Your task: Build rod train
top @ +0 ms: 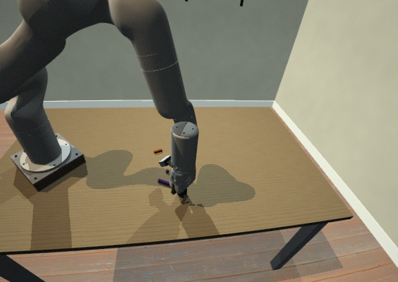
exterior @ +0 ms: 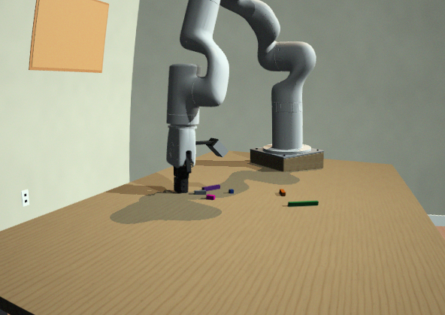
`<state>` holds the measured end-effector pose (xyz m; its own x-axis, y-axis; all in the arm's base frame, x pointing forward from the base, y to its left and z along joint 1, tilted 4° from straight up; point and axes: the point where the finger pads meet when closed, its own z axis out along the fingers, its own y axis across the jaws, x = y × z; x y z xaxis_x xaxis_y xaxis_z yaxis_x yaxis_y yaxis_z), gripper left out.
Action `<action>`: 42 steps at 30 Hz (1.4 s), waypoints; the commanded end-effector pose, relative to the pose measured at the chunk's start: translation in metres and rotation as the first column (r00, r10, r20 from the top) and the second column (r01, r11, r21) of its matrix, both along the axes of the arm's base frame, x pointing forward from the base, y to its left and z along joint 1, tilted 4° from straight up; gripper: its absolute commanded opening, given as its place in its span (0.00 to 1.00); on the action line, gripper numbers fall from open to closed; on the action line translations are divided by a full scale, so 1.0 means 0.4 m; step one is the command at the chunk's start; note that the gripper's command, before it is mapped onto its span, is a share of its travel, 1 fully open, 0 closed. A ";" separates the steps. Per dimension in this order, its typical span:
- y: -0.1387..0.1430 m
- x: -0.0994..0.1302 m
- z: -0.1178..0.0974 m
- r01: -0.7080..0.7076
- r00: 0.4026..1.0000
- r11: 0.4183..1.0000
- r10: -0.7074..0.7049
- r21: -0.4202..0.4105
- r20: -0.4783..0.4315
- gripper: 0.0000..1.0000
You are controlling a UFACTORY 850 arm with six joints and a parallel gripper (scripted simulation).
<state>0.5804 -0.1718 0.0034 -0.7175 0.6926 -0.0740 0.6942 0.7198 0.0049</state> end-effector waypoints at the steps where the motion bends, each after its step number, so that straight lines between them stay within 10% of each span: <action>1: -0.001 0.002 0.002 0.000 1.000 1.000 0.000 -0.001 0.002 0.04; 20: 0.000 0.002 0.011 0.000 1.000 1.000 0.000 -0.001 0.002 0.04; 33: 0.010 -0.010 0.212 0.000 1.000 1.000 0.000 -0.001 0.002 0.04; 42: 0.012 -0.012 0.252 0.000 1.000 1.000 0.000 -0.001 0.002 0.04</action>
